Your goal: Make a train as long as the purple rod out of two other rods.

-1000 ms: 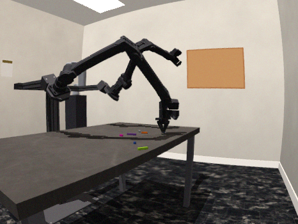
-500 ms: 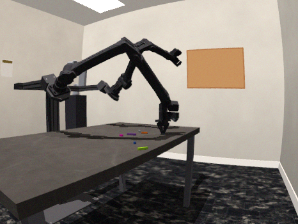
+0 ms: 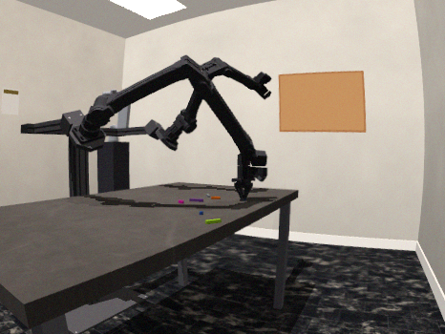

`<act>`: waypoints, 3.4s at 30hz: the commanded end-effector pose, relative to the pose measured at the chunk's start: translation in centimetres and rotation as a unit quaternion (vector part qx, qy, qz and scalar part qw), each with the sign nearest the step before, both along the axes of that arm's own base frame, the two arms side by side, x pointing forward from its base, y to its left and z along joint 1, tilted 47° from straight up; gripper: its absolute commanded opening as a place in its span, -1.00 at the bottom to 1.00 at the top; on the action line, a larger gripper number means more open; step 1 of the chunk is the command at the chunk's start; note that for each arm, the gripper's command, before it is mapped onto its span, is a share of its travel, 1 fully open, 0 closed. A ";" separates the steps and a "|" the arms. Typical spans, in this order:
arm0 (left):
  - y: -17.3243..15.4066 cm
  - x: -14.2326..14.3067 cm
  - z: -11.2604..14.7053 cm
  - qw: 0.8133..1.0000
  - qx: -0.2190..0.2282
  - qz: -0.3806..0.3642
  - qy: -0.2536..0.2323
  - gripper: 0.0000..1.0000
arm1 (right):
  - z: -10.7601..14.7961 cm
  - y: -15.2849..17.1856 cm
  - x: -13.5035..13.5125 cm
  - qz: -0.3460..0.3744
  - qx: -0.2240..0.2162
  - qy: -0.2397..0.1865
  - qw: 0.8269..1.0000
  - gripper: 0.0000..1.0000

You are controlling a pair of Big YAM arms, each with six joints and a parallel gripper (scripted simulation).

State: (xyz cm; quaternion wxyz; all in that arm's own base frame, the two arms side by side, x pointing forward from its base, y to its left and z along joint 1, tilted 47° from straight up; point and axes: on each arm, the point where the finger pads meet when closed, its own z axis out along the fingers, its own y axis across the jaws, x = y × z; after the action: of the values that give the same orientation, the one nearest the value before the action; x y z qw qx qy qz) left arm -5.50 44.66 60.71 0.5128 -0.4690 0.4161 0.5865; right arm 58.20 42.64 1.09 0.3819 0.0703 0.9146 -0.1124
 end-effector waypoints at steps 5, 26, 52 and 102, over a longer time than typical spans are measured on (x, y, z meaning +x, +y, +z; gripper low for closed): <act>-0.8 -0.3 0.7 1.000 0.012 0.002 -0.002 1.00 | 0.7 0.6 0.9 0.004 0.005 -0.007 1.000 -0.91; -0.8 -0.3 0.7 1.000 0.012 0.002 -0.002 1.00 | 0.7 0.6 0.9 0.004 0.005 -0.007 1.000 -0.68; -0.8 -0.3 0.7 1.000 0.012 0.002 -0.002 1.00 | 2.6 1.9 -2.1 0.011 0.007 -0.007 1.000 -0.53; -0.8 -0.3 0.7 1.000 0.012 0.002 -0.002 1.00 | 8.1 1.0 -5.1 0.004 0.004 -0.007 1.000 1.00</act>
State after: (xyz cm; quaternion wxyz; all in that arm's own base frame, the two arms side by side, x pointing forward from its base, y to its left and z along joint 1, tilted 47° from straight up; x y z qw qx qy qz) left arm -5.50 44.66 60.71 0.5128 -0.4690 0.4161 0.5865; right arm 52.10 44.86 7.35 0.3822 0.0664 0.9149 -0.1116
